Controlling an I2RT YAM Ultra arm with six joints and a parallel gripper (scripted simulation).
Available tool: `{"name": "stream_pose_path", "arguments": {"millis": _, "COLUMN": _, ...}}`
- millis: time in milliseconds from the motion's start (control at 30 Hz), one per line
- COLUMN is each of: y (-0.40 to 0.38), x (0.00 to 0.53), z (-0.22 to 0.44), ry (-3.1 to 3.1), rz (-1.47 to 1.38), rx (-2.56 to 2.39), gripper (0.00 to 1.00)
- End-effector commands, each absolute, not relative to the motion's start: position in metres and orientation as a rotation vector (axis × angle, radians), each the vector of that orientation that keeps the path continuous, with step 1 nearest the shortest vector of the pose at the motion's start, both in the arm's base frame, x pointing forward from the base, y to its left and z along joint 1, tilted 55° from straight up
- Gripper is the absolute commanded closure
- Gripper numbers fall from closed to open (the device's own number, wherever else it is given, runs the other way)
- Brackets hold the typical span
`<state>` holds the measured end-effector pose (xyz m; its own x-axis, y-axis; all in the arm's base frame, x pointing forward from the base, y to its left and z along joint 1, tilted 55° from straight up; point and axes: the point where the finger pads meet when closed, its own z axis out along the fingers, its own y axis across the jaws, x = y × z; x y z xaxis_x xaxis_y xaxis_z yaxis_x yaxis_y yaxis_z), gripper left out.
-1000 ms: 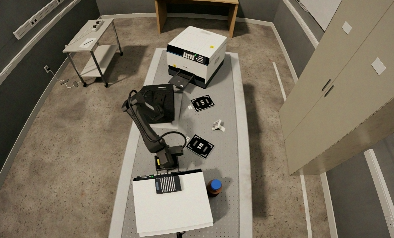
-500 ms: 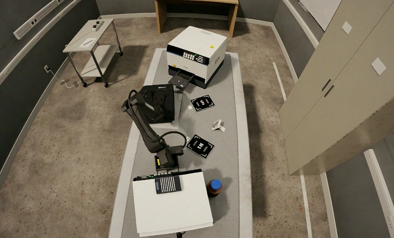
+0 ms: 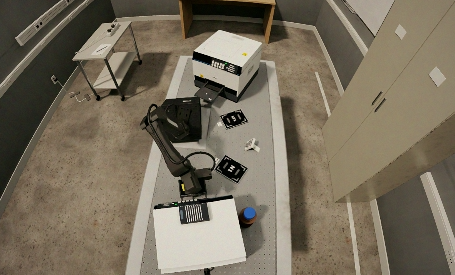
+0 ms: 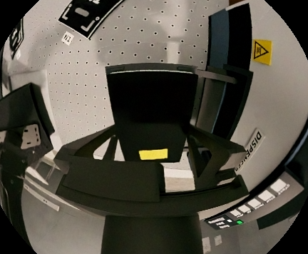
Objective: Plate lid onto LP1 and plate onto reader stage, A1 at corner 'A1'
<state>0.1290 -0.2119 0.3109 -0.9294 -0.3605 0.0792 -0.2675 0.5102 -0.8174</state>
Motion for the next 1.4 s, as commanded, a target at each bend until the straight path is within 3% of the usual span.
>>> {"name": "stream_pose_path", "arguments": {"millis": 0, "y": -0.204, "x": 0.123, "z": 0.325, "ry": 2.598, "rz": -1.436, "rx": -0.529, "gripper": 0.15}}
{"name": "stream_pose_path", "arguments": {"millis": 1367, "y": -0.194, "x": 0.119, "z": 0.332, "ry": 2.594, "rz": -1.436, "rx": -0.528, "gripper": 0.15}}
